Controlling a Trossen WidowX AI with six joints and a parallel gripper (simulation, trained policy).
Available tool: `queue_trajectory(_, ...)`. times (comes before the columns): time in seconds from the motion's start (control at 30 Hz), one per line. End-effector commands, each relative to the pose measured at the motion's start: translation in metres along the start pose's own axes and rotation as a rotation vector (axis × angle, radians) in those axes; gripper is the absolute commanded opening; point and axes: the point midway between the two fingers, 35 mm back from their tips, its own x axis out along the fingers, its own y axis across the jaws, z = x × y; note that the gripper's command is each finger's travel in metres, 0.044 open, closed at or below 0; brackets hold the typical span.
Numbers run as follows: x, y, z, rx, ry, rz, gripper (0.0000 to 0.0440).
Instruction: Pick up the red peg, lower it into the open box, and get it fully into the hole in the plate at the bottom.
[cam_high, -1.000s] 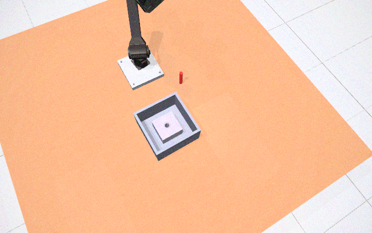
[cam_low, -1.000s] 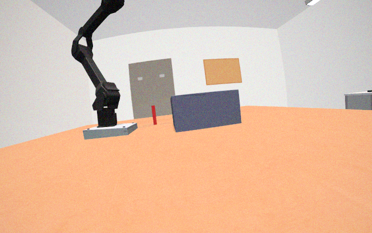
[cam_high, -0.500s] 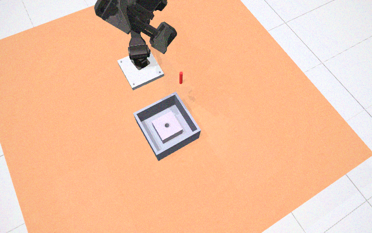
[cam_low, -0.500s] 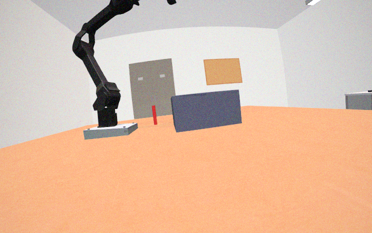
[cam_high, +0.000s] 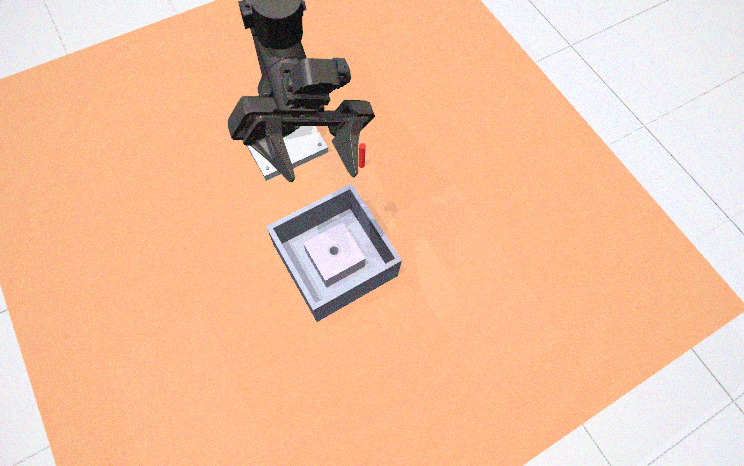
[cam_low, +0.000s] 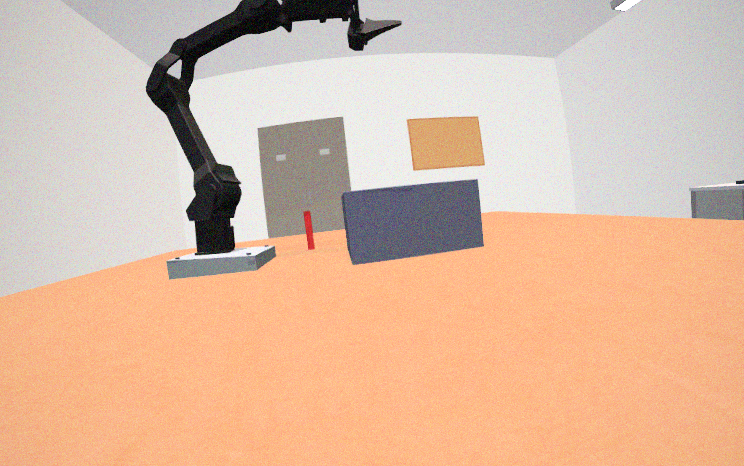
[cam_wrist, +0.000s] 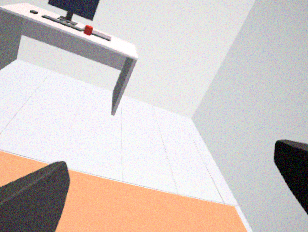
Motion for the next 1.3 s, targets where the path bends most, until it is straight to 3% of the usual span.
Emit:
queue_trajectory(0.0,0.008,0.018,-0.022,0.064,0.089,0.05,0.044)
queue_trajectory(0.6,-0.001,0.12,-0.105,0.388,0.566,0.24,0.044)
queue_trajectory(0.93,-0.035,0.176,-0.137,0.537,0.865,0.257,0.044)
queue_trajectory(1.27,-0.085,0.225,-0.162,0.643,1.17,0.175,0.044)
